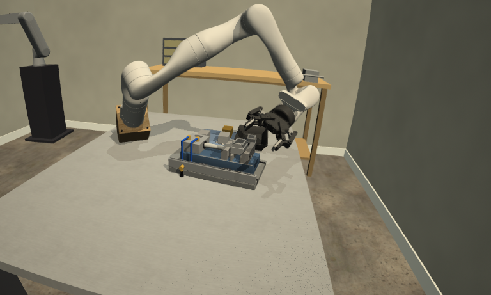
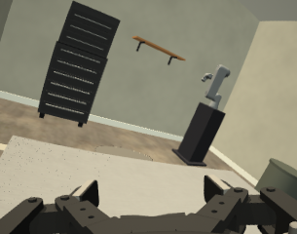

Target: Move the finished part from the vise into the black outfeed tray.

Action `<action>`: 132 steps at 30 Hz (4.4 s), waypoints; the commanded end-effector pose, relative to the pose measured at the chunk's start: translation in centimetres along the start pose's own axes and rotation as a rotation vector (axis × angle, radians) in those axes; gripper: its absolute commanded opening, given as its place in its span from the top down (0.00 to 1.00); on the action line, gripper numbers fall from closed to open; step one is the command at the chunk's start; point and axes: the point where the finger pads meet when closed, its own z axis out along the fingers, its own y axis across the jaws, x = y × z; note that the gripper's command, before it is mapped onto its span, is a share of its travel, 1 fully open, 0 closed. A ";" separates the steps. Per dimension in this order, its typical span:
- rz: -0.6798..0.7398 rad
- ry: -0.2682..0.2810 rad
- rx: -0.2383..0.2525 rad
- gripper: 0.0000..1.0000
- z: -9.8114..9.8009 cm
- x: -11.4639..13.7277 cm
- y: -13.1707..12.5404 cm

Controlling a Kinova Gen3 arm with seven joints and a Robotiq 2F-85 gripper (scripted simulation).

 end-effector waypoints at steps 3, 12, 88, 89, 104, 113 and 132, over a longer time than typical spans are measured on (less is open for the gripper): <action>0.001 -0.001 0.001 0.00 0.0 0.1 0.0; 0.001 -0.001 0.001 0.00 0.0 0.1 0.0; 0.097 -1.238 0.492 1.00 -10.1 -6.6 10.8; 0.097 -1.238 0.492 1.00 -10.1 -6.6 10.8; 0.097 -1.238 0.492 1.00 -10.1 -6.6 10.8; 0.097 -1.238 0.492 1.00 -10.1 -6.6 10.8; 0.097 -1.238 0.492 0.33 -10.1 -6.6 10.8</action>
